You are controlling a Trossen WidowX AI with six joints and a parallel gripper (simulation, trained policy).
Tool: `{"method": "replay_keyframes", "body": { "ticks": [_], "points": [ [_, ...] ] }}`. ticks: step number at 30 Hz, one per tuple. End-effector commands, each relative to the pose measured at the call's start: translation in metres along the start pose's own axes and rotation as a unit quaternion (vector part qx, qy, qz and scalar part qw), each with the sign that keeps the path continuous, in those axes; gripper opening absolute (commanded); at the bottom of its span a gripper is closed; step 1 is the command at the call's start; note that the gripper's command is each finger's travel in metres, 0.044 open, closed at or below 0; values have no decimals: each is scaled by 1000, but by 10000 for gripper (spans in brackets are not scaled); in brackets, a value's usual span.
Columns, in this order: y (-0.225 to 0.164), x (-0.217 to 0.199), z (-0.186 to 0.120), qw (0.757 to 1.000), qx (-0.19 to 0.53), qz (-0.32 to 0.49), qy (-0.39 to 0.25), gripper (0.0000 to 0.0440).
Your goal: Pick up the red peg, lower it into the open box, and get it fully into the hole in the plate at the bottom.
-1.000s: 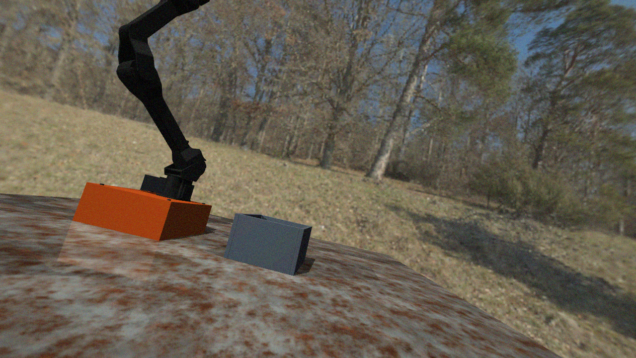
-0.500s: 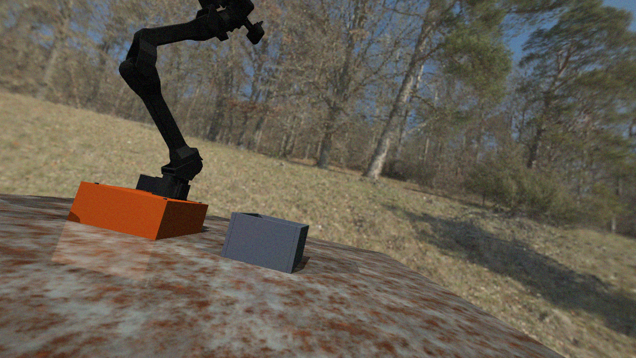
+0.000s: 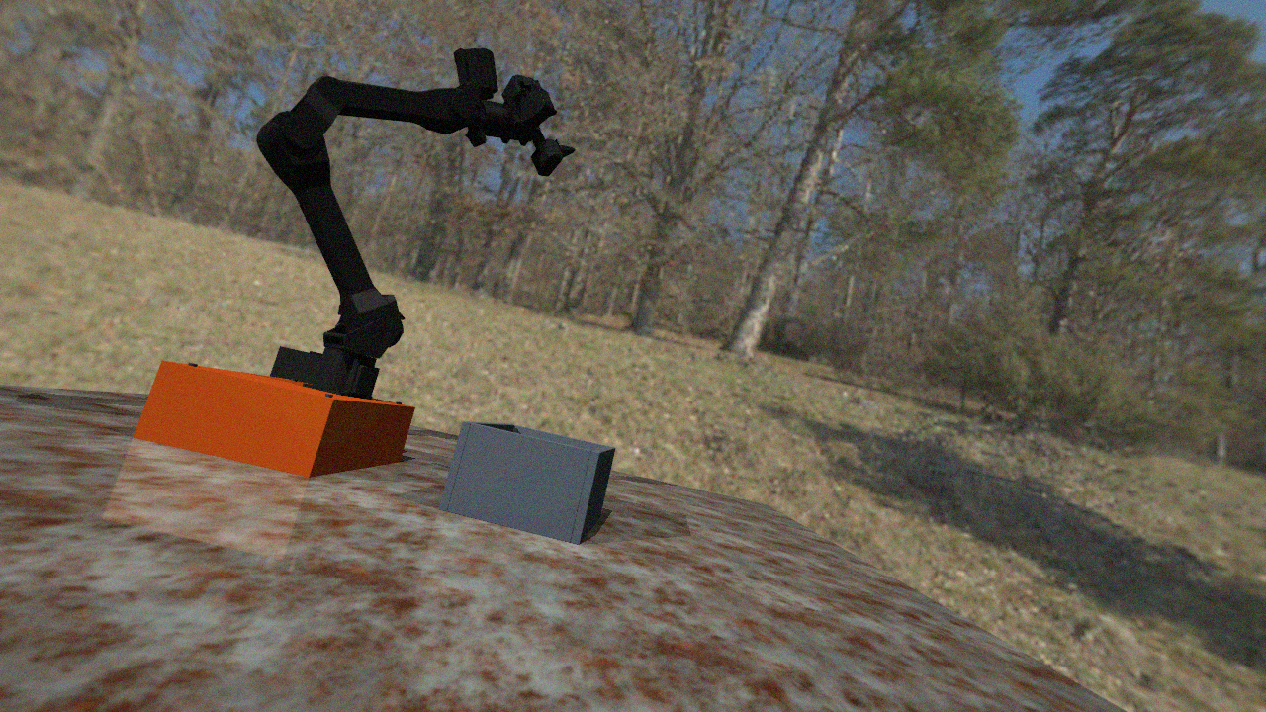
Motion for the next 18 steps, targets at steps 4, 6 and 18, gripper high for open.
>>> {"method": "replay_keyframes", "body": {
  "ticks": [4, 6, 18],
  "points": [
    [-12, -53, 13, 995, 1, -19, -101, 440],
    [-16, -72, 16, 991, 3, -24, -135, 440],
    [-35, -178, 10, 941, 27, -50, -335, 440]
  ]
}}
Point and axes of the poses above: the point midway between the two fingers, 35 mm back from their tips, its own z axis out along the fingers, its own x axis across the jaws, y = z × x, the point moved 8 cm from there along -z, back along the fingers, and after that the axes turned 5 degrees about z, right-handed, at the moved point
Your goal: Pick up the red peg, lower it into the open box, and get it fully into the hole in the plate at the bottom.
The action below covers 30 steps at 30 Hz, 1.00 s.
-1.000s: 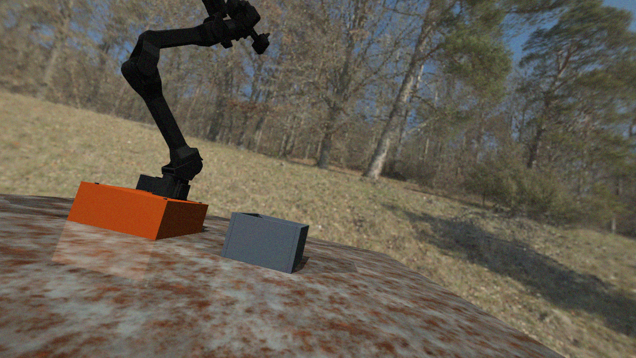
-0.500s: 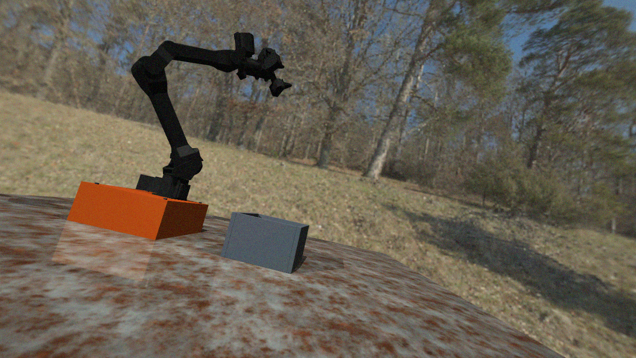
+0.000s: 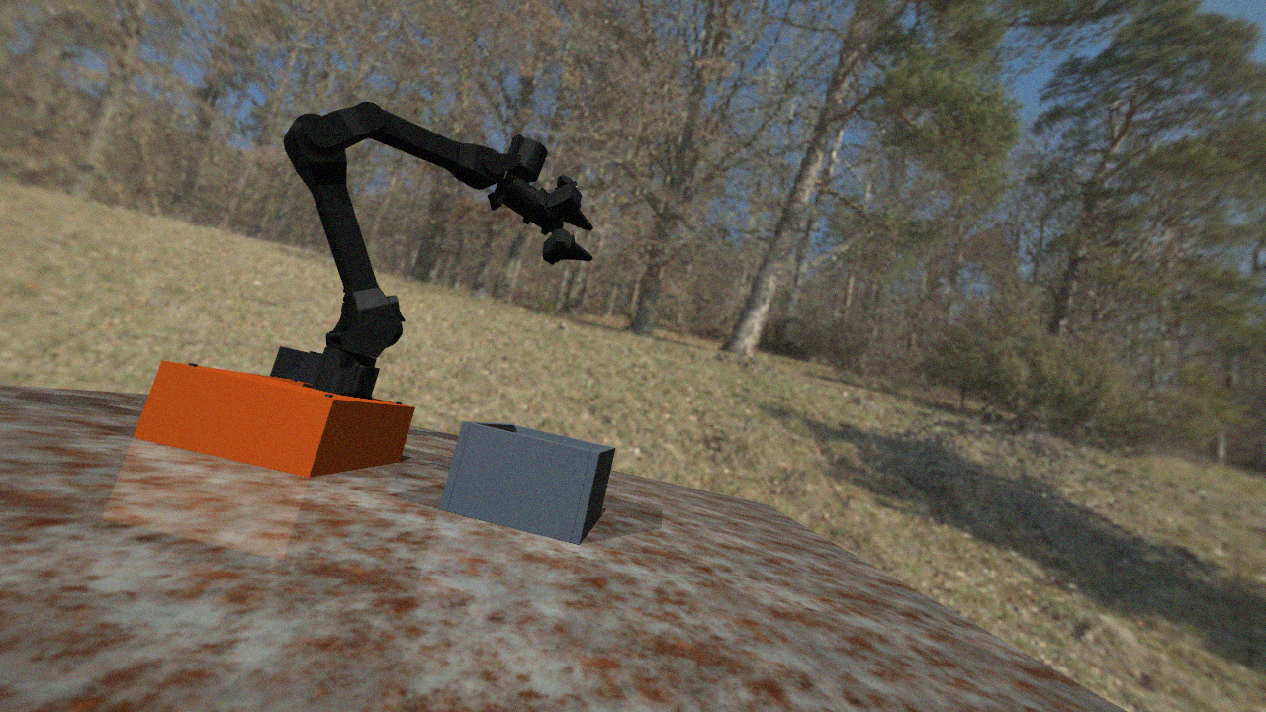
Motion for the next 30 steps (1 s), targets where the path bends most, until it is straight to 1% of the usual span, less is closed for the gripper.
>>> {"method": "replay_keyframes", "body": {
  "ticks": [1, 8, 15, 22, 30],
  "points": [
    [-5, -21, 10, 999, 5, -8, -48, 440],
    [-19, -75, 26, 985, 29, -16, -167, 440],
    [-30, -127, 32, 958, 55, -11, -283, 440],
    [-40, -173, 28, 916, 77, 10, -394, 440],
    [-50, -216, 16, 854, 90, 54, -510, 440]
  ]
}}
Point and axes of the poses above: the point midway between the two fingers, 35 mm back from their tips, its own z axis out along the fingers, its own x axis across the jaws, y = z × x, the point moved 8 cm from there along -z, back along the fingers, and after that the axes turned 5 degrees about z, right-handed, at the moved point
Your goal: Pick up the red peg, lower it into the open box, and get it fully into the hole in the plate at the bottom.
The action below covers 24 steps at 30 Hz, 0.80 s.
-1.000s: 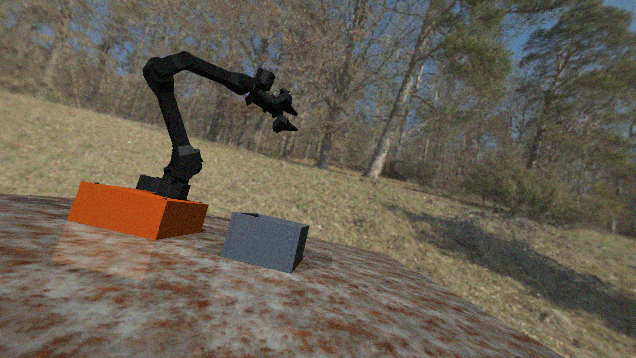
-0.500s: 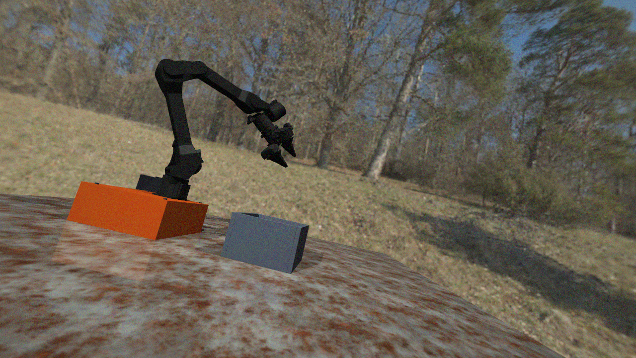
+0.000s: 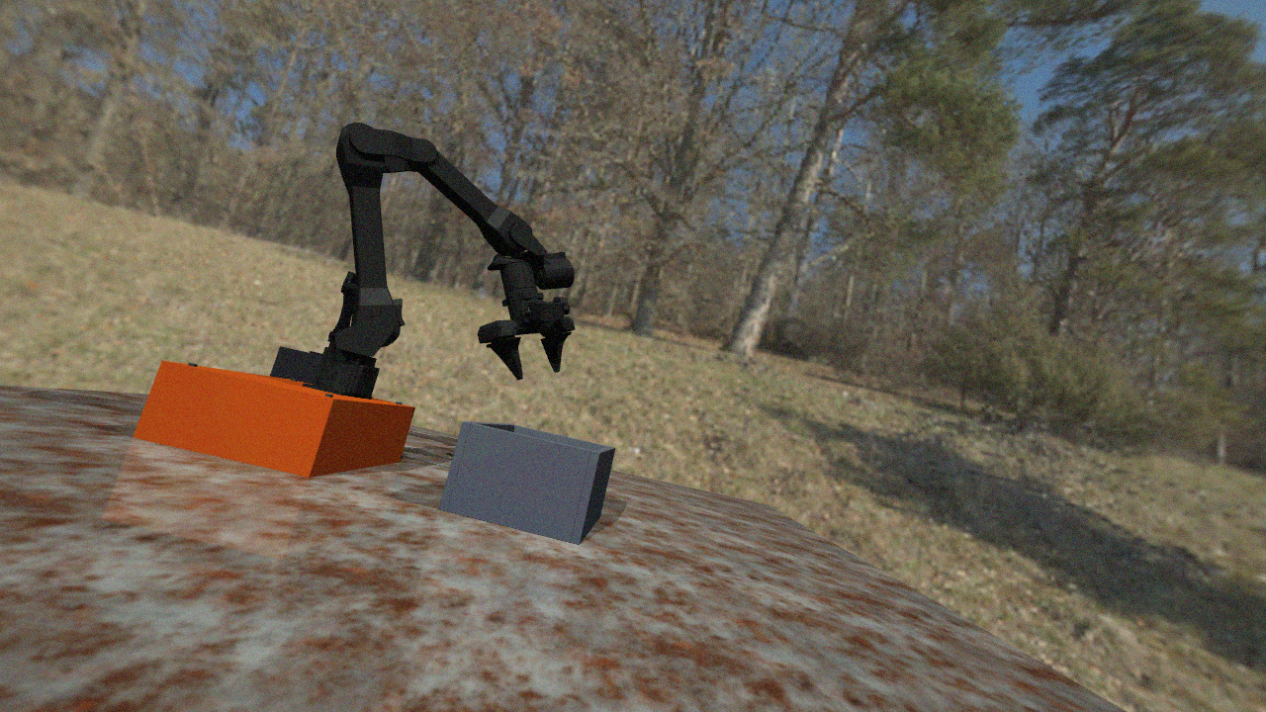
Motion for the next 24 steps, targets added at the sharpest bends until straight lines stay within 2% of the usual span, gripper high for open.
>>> {"method": "replay_keyframes", "body": {
  "ticks": [1, 12, 24],
  "points": [
    [-2, -11, 9, 999, 12, 21, -43, 440],
    [-8, -46, 41, 978, 37, 105, -175, 439],
    [-19, -68, 77, 962, 42, 169, -212, 435]
  ]
}}
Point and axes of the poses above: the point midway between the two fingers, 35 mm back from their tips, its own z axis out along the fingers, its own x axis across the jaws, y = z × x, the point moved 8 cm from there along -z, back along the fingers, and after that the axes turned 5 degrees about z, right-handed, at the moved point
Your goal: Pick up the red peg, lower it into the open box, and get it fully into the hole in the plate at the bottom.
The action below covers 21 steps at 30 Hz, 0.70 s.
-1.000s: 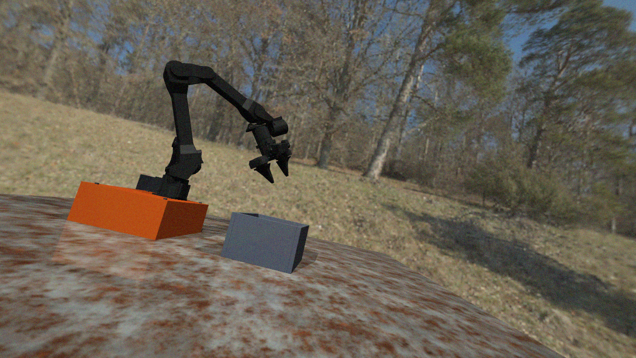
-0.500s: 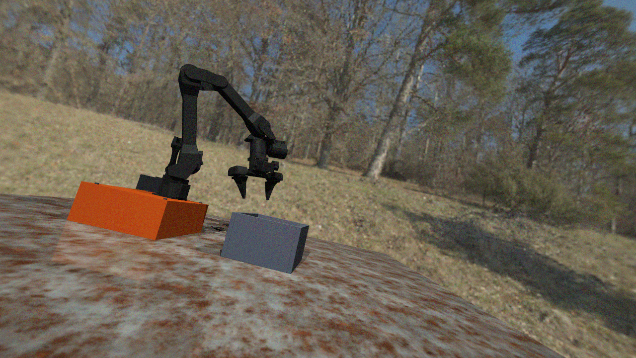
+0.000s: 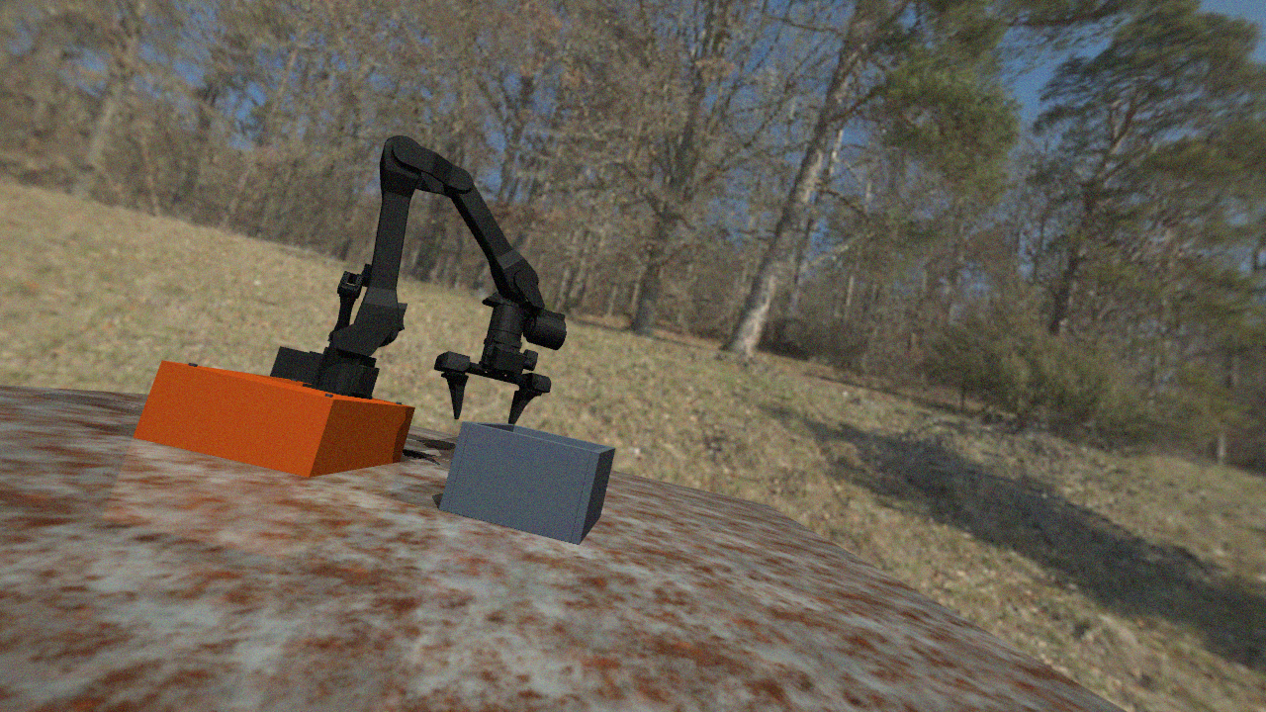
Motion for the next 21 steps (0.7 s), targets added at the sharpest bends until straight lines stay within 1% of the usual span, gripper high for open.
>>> {"method": "replay_keyframes", "body": {
  "ticks": [1, 8, 11, 13, 15, 21],
  "points": [
    [-2, -2, 11, 1000, 5, 14, -1, 435],
    [-6, -5, 36, 999, 11, 39, 8, 436],
    [-8, -7, 44, 999, 13, 48, 8, 424],
    [-10, -9, 49, 998, 16, 53, 5, 389],
    [-11, -11, 52, 998, 20, 60, 1, 344],
    [-10, -12, 56, 997, 37, 69, -11, 192]
  ]
}}
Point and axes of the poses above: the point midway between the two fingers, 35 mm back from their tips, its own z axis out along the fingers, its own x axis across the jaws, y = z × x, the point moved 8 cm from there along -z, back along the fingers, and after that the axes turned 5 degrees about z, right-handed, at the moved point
